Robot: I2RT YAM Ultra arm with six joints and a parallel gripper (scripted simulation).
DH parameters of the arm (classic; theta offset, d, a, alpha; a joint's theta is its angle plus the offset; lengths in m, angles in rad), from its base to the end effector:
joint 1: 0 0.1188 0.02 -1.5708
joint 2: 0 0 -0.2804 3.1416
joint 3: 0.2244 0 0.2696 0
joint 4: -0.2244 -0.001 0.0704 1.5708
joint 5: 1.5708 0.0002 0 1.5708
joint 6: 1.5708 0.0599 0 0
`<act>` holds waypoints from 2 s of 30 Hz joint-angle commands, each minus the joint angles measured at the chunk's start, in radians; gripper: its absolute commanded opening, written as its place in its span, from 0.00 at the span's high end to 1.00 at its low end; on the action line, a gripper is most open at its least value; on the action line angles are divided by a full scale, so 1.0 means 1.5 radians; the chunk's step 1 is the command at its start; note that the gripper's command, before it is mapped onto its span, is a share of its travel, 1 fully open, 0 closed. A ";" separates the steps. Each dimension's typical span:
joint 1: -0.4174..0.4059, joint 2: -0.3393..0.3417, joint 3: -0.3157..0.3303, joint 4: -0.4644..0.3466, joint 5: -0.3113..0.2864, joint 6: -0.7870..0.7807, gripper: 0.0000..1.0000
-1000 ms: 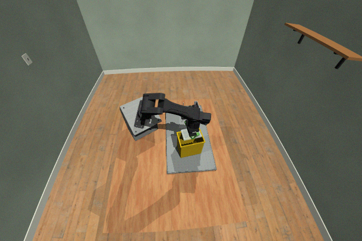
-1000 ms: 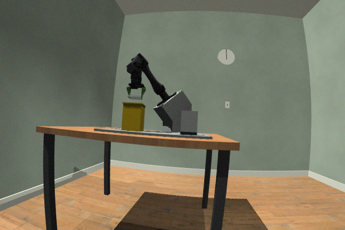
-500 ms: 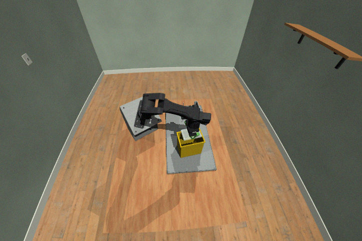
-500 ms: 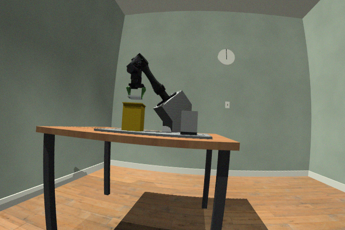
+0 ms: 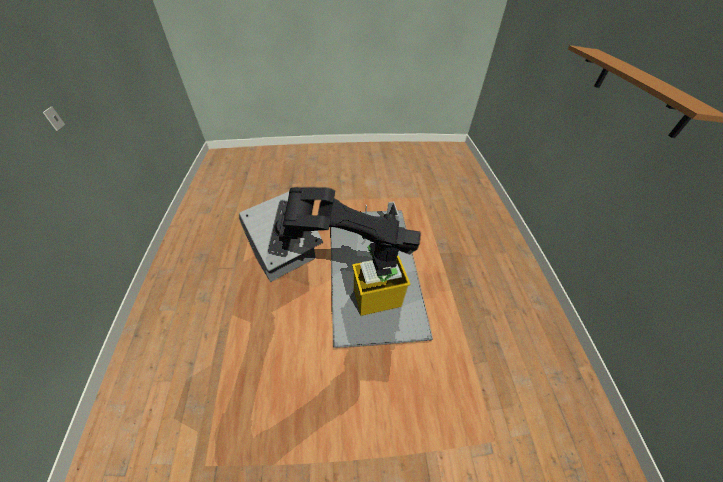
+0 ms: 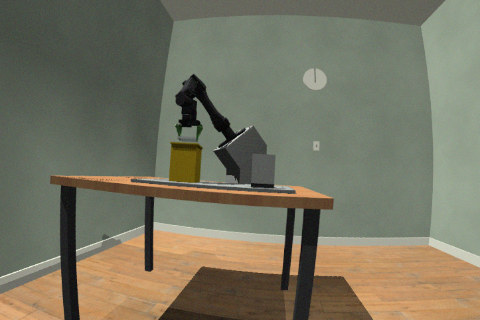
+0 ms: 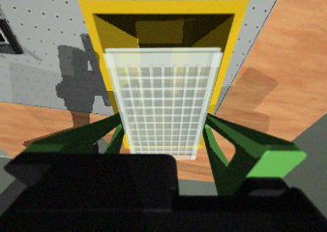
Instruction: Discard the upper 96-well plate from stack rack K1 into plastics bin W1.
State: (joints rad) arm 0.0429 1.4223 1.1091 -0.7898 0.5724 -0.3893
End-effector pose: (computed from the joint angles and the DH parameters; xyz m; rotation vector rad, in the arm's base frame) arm 0.3024 -0.0185 0.2643 -0.3866 2.6272 -0.8767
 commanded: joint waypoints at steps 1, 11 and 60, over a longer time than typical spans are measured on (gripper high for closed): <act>-0.002 0.002 -0.015 0.032 -0.012 -0.016 1.00; -0.004 -0.004 -0.005 0.056 -0.017 -0.027 1.00; 0.025 -0.036 0.023 -0.026 0.004 0.010 0.00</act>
State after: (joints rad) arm 0.0620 1.3987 1.1061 -0.7952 0.5674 -0.3943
